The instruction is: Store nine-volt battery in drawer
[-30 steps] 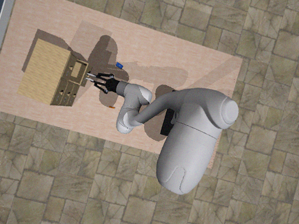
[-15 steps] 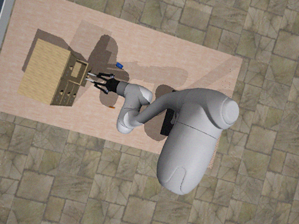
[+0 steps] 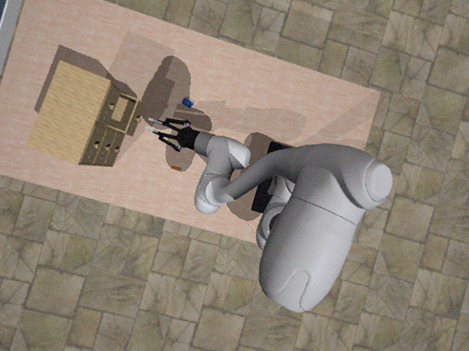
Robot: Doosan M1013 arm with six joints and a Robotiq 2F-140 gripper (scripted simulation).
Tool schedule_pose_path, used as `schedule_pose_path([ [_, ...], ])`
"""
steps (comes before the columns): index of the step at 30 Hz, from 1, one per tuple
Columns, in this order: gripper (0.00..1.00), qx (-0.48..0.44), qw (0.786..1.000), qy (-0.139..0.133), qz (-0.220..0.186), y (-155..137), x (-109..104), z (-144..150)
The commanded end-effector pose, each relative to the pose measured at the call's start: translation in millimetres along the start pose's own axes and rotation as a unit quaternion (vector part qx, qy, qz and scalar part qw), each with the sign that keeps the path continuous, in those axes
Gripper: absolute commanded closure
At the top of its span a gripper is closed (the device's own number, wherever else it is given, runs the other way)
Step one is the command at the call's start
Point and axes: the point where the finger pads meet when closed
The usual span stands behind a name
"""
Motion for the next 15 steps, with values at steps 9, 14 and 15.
schedule_pose_path([
  [9, 0.80, 0.000, 1.000, 0.000, 0.000, 0, -25, 0],
  [14, 0.80, 0.000, 1.000, 0.000, 0.000, 1, -46, 0],
  [15, 0.80, 0.000, 1.000, 0.000, 0.000, 1, -49, 0],
])
Point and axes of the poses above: the point where the finger pads meet when closed, its own x axis out along the fingers, its own z axis across the jaws, y = z × x, and after that the axes turned 9 degrees about x, right-handed
